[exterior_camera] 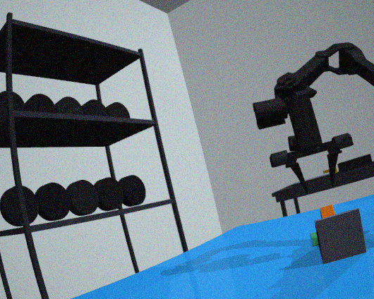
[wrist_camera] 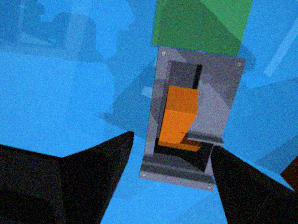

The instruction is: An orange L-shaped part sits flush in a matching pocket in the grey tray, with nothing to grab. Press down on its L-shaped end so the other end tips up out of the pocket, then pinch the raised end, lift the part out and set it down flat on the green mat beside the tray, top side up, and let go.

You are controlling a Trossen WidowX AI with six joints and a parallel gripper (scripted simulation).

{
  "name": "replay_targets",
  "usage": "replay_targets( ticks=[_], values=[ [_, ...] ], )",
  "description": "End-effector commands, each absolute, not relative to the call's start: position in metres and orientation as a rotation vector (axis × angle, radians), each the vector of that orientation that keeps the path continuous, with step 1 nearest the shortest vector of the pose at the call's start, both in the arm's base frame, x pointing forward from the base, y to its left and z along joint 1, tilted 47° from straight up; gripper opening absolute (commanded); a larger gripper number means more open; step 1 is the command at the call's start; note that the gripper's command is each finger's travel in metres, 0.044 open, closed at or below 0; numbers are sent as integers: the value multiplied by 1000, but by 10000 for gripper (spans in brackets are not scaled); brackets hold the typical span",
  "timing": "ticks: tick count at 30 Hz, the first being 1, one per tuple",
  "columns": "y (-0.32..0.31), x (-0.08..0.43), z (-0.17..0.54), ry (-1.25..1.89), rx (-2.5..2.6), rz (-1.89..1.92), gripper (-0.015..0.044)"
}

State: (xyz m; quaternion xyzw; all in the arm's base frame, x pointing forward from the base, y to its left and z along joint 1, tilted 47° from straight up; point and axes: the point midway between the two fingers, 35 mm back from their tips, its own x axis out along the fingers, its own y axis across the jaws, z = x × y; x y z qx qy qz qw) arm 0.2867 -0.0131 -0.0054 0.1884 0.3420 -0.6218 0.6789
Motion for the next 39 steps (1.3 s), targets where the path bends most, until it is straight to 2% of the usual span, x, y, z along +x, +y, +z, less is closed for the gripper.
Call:
replay_targets(
  ticks=[1, 39],
  values=[
    [-31, 283, -19, 765, 416, -1413, 280],
    [-68, 281, -53, 764, 414, -1414, 280]
  ],
)
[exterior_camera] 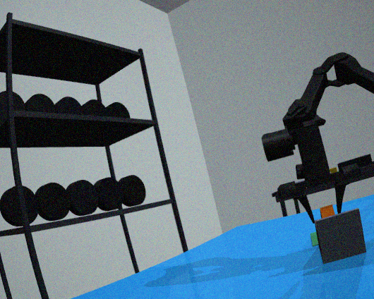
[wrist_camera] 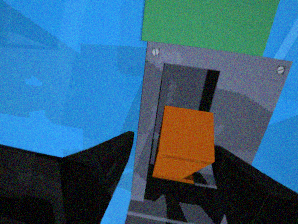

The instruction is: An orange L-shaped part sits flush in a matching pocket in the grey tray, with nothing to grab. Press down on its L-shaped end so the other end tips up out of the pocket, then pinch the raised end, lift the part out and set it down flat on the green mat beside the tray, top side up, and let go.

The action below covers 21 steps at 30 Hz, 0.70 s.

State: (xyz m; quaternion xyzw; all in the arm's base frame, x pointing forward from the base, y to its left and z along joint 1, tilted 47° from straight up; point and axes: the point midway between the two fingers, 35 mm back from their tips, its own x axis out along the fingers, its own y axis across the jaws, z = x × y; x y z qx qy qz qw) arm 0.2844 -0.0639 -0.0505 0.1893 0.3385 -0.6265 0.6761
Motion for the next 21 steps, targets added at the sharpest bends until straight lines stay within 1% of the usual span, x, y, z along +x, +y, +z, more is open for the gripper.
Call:
replay_targets(
  ticks=[1, 5, 16, 20, 21],
  values=[
    [-68, 281, -53, 764, 414, -1414, 280],
    [-64, 284, -51, 761, 425, -1409, 175],
    [-64, 284, -51, 761, 425, -1409, 102],
    [-64, 284, -51, 761, 425, -1409, 0],
    [-64, 284, -51, 761, 425, -1409, 0]
  ],
)
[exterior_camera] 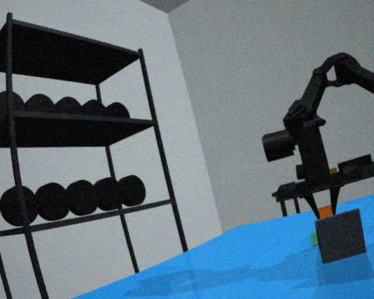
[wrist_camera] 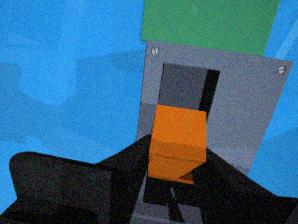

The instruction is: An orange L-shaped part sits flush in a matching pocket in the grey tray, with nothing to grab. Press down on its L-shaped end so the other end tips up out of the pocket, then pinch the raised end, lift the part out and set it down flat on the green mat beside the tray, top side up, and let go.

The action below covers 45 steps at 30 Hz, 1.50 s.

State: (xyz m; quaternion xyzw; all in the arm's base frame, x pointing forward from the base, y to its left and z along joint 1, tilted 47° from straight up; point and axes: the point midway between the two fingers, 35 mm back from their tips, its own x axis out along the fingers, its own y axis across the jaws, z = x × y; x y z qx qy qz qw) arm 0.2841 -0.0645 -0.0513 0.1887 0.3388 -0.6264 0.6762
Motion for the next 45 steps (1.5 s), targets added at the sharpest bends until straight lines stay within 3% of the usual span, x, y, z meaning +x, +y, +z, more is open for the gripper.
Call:
replay_targets(
  ticks=[1, 45],
  values=[
    [-64, 284, -51, 761, 425, -1409, 0],
    [-19, 283, -8, 766, 417, -1413, 0]
  ],
)
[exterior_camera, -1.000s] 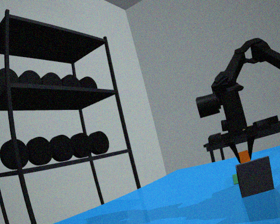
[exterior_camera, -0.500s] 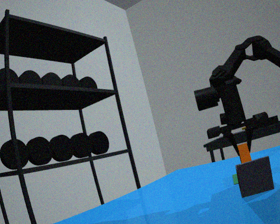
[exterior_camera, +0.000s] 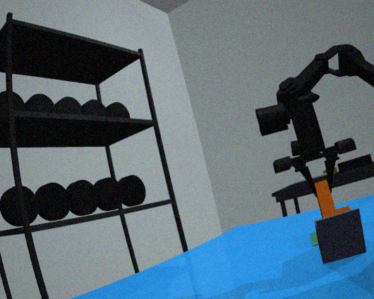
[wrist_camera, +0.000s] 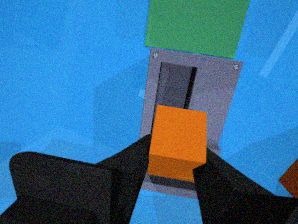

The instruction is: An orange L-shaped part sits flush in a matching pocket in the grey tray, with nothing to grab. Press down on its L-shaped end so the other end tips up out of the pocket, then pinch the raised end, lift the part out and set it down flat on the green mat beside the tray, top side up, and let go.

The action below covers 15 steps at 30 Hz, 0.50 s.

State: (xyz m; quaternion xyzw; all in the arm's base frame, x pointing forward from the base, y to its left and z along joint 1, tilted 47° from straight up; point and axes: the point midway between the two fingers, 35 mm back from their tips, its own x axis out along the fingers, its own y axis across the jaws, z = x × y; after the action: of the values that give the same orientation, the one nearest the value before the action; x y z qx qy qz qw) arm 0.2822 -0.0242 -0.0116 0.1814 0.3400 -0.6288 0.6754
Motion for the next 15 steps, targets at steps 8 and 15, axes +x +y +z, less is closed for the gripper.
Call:
replay_targets(
  ticks=[8, 15],
  values=[
    [-10, 284, 1, 766, 417, -1413, 0],
    [-3, 284, 7, 766, 417, -1413, 0]
  ],
)
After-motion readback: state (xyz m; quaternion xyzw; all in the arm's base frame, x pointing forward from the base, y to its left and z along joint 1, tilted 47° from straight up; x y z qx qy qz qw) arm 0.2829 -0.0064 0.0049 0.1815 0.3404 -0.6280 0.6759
